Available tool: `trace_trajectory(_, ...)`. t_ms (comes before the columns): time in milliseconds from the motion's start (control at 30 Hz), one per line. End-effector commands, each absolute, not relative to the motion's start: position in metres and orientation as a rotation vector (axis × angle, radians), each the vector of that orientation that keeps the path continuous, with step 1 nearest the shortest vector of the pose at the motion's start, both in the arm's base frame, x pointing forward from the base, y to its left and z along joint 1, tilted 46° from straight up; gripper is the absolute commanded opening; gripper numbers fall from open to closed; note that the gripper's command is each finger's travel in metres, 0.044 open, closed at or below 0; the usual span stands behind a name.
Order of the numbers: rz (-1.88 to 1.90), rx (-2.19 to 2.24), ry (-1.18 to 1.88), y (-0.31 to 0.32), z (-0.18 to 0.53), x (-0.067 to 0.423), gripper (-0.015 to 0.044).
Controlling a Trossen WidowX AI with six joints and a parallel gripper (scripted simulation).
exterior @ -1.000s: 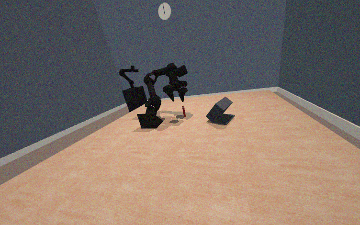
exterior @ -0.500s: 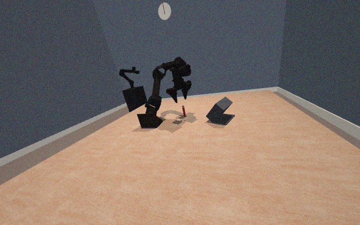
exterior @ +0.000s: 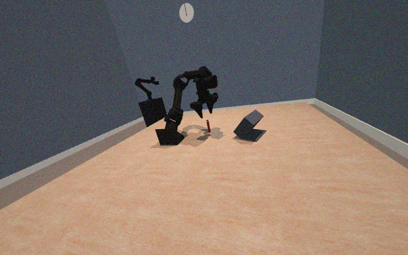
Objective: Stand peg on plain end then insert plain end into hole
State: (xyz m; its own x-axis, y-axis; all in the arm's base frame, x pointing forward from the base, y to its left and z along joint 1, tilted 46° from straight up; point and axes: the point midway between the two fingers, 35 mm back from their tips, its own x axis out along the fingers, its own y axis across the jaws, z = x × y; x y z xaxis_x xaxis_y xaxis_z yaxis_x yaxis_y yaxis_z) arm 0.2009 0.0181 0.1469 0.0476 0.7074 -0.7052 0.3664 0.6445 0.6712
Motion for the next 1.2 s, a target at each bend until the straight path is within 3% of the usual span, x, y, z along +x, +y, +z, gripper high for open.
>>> trace_trajectory(0, 0.352, 0.901, 1.552, 0.023, 0.142, 0.201, 0.044)
trace_trajectory(1167, 0.351, 0.9, 1.55, 0.06, 0.105, 0.204, 0.044)
